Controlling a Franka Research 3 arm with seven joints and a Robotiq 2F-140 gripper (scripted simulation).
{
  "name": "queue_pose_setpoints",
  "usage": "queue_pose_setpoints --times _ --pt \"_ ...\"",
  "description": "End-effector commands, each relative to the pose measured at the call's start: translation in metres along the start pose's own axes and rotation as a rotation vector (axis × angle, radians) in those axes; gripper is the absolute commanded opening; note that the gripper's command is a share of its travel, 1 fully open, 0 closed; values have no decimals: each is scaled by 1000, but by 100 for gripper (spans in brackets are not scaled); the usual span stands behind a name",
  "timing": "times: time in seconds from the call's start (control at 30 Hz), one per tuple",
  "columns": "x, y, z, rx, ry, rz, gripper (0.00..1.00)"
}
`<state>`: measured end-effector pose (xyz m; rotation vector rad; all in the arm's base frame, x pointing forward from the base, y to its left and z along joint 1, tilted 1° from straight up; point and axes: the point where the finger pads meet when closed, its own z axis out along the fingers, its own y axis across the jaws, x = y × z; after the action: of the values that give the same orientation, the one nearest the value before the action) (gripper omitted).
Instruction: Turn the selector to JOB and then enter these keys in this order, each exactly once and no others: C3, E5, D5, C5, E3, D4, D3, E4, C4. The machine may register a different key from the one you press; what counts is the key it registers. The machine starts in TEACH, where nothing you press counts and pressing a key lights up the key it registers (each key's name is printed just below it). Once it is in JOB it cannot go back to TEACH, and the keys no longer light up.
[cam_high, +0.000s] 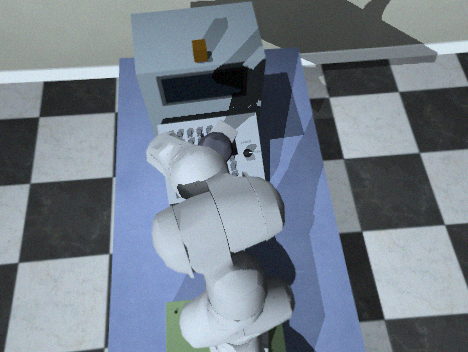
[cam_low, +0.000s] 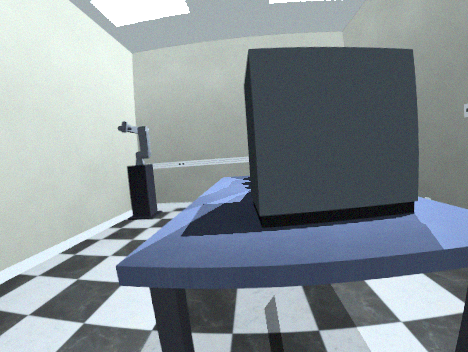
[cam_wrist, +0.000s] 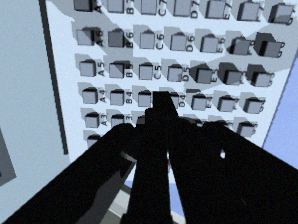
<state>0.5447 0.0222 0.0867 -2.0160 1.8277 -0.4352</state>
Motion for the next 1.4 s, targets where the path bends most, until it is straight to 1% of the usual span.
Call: queue_pose_setpoints --times 0.0,0.13,0.2,0.27,0.33,0.5,0.77,1.1,1.37 --pt "-16 -11 2 -18 51 88 10" --pt "-58 -19 7 -18 51 77 10" --pt "-58 -19 7 -18 51 77 10" --pt "-73 -22 10 -18 51 73 10" --pt "-78 -23 10 -18 51 71 10" --pt "-78 -24 11 -18 51 71 10" --pt "-78 -23 17 -18 51 71 10" --pt "-77 -23 31 -18 51 71 10" --pt "-77 -23 32 -18 51 71 10"
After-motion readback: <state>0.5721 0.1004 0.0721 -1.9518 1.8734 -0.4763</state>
